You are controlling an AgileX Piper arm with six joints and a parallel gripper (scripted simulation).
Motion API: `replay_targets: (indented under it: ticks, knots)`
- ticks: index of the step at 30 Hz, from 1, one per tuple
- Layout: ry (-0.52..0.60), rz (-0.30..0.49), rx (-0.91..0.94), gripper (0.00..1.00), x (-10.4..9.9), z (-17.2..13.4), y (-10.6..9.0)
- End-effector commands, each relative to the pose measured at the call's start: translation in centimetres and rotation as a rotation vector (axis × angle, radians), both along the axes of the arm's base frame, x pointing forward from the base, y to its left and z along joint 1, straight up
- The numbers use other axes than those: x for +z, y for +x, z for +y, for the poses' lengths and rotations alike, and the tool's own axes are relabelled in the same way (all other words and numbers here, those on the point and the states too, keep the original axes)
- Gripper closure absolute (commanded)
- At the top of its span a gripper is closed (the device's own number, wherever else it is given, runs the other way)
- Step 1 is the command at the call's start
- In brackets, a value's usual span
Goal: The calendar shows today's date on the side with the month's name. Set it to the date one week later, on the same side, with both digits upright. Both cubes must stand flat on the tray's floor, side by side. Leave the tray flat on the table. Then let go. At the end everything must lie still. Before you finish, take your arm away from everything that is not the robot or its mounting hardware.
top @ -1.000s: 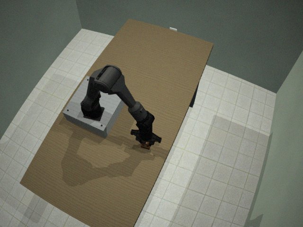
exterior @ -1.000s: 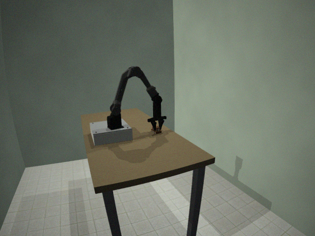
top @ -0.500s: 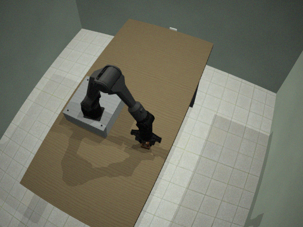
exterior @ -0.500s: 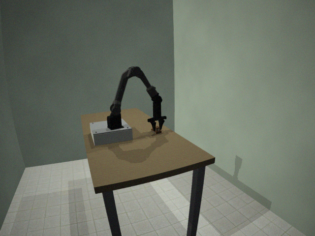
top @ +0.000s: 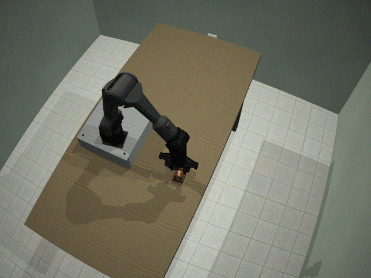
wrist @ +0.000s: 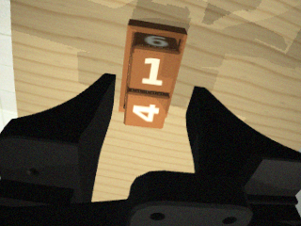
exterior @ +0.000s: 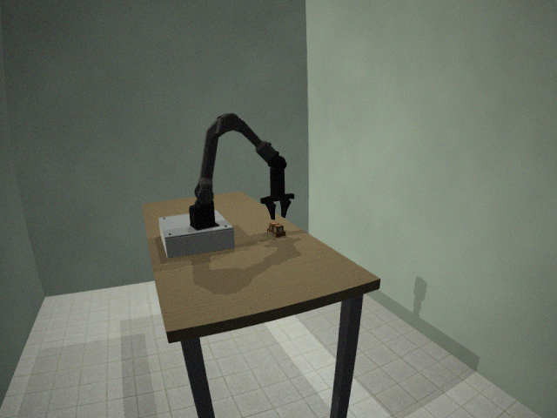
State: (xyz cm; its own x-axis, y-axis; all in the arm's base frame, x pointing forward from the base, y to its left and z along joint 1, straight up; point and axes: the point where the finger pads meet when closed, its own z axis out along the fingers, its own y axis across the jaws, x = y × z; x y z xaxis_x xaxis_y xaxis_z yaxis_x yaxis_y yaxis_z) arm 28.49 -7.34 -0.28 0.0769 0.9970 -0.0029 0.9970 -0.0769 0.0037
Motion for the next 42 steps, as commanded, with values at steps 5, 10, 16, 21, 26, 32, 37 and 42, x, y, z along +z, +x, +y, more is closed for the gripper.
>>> replay_targets:
  ticks: [5,10,16,21,26,32,37,42]
  knots:
    - [-0.001,-0.003,0.0,0.38,2.2,0.0,0.1]
    - [0.0,-0.003,0.0,0.38,3.7,0.0,0.1]
    - [0.0,0.0,0.0,0.0,3.9,0.0,0.0]
    - [0.0,0.0,0.0,0.0,3.9,0.0,0.0]
    - [0.0,0.0,0.0,0.0,3.9,0.0,0.0]
    - [0.0,0.0,0.0,0.0,3.9,0.0,0.0]
    - [0.0,0.0,0.0,0.0,3.9,0.0,0.0]
    - [0.0,-0.003,0.0,0.0,4.3,0.0,0.1]
